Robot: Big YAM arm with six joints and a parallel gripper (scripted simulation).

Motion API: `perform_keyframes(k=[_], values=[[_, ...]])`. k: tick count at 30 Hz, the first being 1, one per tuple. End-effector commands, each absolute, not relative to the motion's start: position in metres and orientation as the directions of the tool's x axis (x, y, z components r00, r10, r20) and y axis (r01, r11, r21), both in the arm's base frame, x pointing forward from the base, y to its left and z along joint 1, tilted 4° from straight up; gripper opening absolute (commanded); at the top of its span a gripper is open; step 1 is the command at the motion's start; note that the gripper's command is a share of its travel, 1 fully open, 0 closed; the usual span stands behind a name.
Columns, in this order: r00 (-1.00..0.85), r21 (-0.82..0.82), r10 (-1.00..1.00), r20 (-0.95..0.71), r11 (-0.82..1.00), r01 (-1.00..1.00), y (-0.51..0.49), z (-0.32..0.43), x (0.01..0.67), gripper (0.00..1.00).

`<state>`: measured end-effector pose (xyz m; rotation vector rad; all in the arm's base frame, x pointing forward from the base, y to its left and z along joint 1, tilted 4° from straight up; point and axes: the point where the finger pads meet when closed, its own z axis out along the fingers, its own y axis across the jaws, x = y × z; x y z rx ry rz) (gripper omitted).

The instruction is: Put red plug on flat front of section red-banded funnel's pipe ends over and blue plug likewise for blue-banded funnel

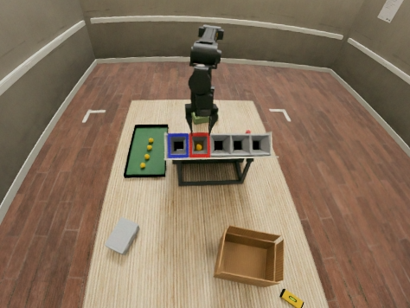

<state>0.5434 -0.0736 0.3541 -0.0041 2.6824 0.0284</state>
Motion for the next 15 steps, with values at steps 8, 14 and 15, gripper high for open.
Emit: perform_keyframes(k=[8,14,15], values=[[-0.877,0.013,-0.001,-0.48,1.0,-0.009,-0.0747,0.3946,0.5456,0.59],[-0.873,0.013,-0.003,-0.488,1.0,-0.01,-0.0749,0.3944,0.5457,0.59],[-0.872,0.013,-0.003,-0.49,1.0,-0.011,-0.075,0.3944,0.5457,0.59]])
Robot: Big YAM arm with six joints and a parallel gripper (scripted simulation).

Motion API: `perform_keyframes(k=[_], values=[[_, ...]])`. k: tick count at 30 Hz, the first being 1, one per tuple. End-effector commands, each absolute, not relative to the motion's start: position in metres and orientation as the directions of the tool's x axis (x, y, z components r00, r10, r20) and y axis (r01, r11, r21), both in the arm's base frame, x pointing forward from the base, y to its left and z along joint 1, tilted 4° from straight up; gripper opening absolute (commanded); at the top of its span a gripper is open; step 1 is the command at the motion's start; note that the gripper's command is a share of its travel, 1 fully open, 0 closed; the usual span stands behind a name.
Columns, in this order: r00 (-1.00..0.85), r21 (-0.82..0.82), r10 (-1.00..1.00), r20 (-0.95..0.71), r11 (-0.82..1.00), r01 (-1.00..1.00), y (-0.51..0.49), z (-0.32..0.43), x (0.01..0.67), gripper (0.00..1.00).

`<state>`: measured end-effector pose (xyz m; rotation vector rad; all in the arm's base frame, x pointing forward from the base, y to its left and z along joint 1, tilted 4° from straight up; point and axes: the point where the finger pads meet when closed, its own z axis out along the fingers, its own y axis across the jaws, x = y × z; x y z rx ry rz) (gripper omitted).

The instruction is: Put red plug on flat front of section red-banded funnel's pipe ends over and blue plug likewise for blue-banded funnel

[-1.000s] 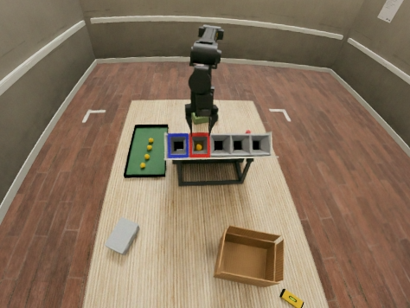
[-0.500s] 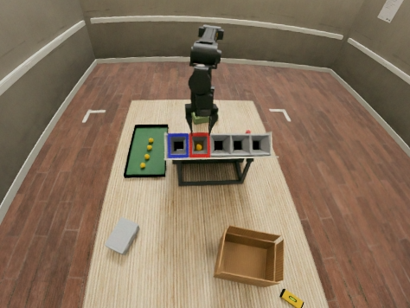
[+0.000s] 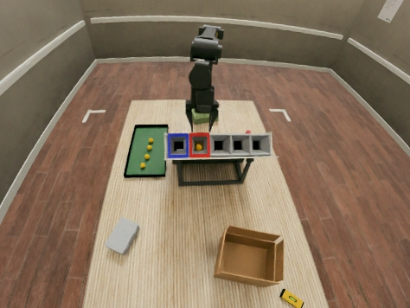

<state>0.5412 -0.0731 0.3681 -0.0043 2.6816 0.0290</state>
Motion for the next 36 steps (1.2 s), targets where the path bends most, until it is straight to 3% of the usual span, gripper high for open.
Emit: perform_keyframes(k=[1,36], values=[[-0.871,0.013,-0.003,-0.491,1.0,-0.011,-0.075,0.3944,0.5458,0.59],[-0.866,0.013,-0.004,-0.499,1.0,-0.012,-0.0747,0.3942,0.5461,0.59]])
